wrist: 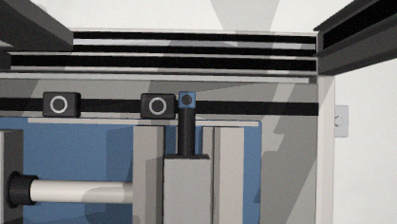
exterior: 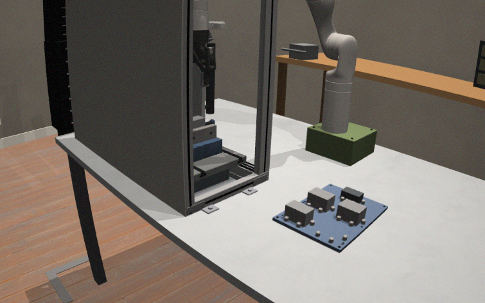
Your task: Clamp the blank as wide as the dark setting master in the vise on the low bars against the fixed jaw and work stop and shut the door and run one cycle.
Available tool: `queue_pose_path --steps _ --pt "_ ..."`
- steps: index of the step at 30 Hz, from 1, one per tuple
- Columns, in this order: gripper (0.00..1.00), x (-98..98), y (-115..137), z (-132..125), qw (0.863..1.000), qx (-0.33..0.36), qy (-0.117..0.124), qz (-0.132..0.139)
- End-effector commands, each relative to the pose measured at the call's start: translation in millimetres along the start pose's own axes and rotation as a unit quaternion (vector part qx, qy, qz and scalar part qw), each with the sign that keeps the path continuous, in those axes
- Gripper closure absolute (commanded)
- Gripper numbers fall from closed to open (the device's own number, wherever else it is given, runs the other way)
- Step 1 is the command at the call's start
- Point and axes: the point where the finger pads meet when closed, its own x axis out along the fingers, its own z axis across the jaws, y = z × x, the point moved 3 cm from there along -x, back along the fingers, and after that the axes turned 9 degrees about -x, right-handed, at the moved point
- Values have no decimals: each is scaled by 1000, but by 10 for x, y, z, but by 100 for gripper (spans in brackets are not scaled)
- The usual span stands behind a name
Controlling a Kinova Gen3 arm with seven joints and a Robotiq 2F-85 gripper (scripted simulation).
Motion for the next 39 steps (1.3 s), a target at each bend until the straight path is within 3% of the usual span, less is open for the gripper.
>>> queue_pose_path --steps 1,4,16,21,33,38,39 --pt "0 -10 192 24 1000 1 2 0" --pt "0 -13 489 65 1000 2 4 0" --pt "0 -13 489 65 1000 2 4 0" --pt "0 -12 965 159 1000 2 4 0" --pt "0 -12 965 159 1000 2 4 0" --pt "0 -14 1441 240 1000 2 4 1" --pt "0 -14 1441 240 1000 2 4 1"
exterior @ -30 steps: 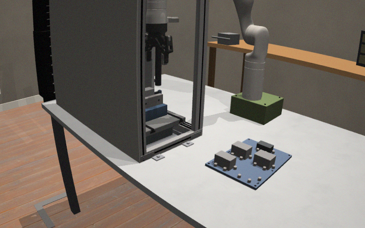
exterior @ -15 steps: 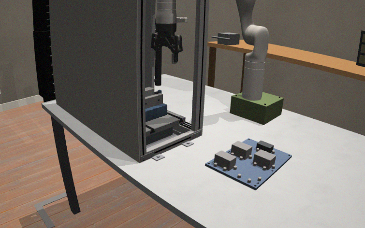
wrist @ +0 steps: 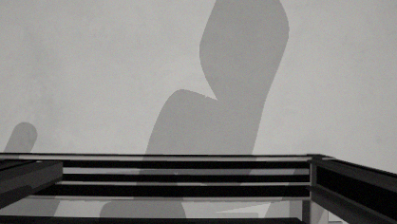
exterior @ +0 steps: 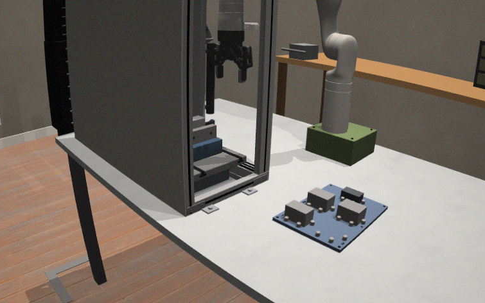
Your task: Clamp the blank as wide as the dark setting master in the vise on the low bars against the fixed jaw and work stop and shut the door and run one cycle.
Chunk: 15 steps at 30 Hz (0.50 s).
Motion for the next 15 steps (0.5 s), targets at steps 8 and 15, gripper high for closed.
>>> queue_pose_path --steps 8,15 --pt "0 -53 187 -25 1000 -2 6 -6" --pt "0 -51 564 28 1000 -1 5 -5"
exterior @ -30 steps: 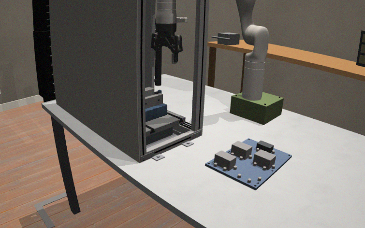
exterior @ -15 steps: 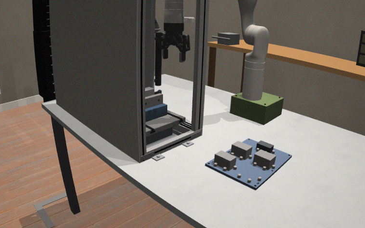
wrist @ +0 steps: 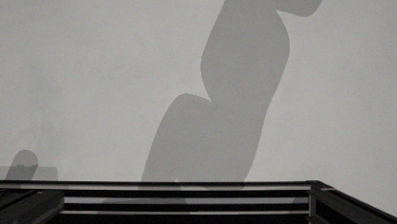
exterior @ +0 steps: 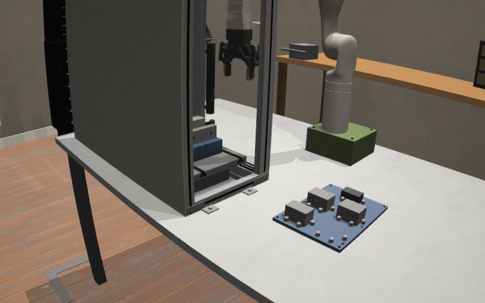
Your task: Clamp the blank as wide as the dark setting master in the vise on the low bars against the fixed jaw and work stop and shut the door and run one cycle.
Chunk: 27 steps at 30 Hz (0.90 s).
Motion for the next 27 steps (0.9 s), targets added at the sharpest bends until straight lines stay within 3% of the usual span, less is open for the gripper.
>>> queue_pose_path --steps 1,13,18,27 --pt "0 -30 347 -12 1000 -3 6 -3" --pt "0 -30 347 -12 1000 -3 6 -3" --pt "0 -35 824 18 1000 -3 6 -3" --pt "0 -35 824 18 1000 -3 6 -3"
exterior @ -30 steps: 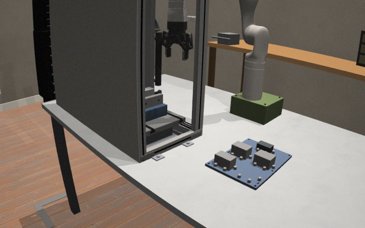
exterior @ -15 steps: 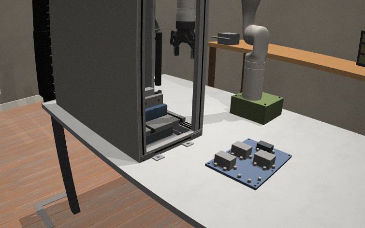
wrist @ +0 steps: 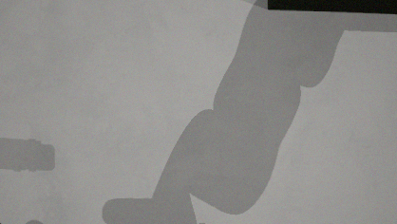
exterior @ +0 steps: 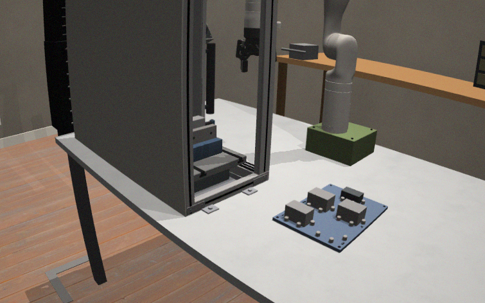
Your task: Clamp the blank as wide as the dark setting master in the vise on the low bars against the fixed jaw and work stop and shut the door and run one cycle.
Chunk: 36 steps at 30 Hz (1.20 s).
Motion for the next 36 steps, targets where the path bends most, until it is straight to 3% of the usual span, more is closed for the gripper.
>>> queue_pose_path --steps 1,8,20,21,36 --pt "0 -10 24 -30 1000 -3 4 -2" --pt "0 -13 184 -30 1000 -3 4 -2" --pt "0 -13 184 -30 1000 -3 4 -2" --pt "90 -16 160 -7 1000 1 1 -2" --pt "90 -16 160 -7 1000 1 1 -2"
